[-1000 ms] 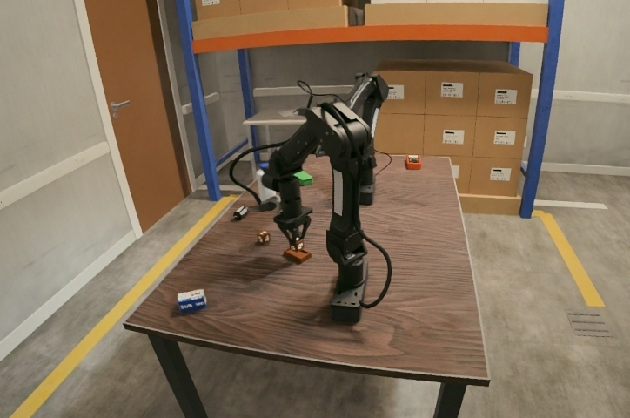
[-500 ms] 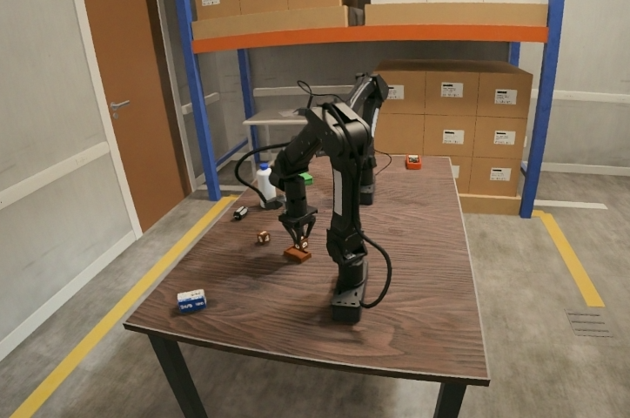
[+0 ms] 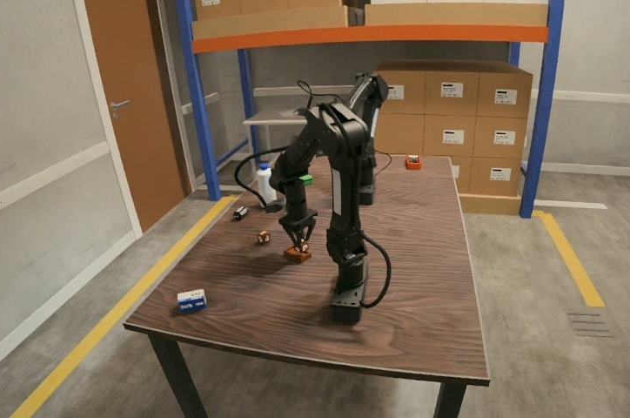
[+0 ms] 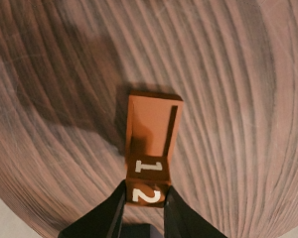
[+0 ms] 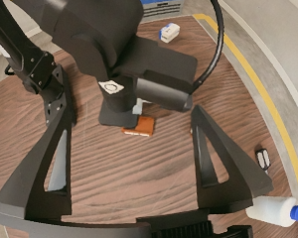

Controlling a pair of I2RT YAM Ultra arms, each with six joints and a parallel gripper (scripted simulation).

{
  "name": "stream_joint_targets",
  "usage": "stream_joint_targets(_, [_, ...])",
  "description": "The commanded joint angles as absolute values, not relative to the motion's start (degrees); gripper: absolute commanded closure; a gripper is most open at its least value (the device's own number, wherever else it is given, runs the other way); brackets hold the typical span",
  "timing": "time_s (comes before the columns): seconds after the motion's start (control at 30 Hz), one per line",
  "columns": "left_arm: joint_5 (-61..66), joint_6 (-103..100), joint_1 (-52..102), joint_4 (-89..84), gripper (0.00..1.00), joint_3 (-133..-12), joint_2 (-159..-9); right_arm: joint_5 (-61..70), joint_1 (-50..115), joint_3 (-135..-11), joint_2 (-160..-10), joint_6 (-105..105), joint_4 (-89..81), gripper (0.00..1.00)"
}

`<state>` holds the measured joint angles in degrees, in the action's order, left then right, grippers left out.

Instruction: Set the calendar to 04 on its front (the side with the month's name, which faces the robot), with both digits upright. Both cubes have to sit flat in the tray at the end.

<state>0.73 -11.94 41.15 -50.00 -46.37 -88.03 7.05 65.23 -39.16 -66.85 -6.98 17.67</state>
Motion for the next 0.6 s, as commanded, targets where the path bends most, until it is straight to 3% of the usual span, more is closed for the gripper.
stream_joint_targets(0.0, [0.8,-11.9,41.2,-48.7,0.74,-48.3,-89.7,6.9,65.3,-40.9,-66.6,-7.0,19.3,0.00])
stream_joint_targets(0.57, [0.8,-11.5,41.1,-46.9,0.74,-48.3,-87.9,6.9,65.3,-40.9,-66.6,-7.0,19.3,0.00])
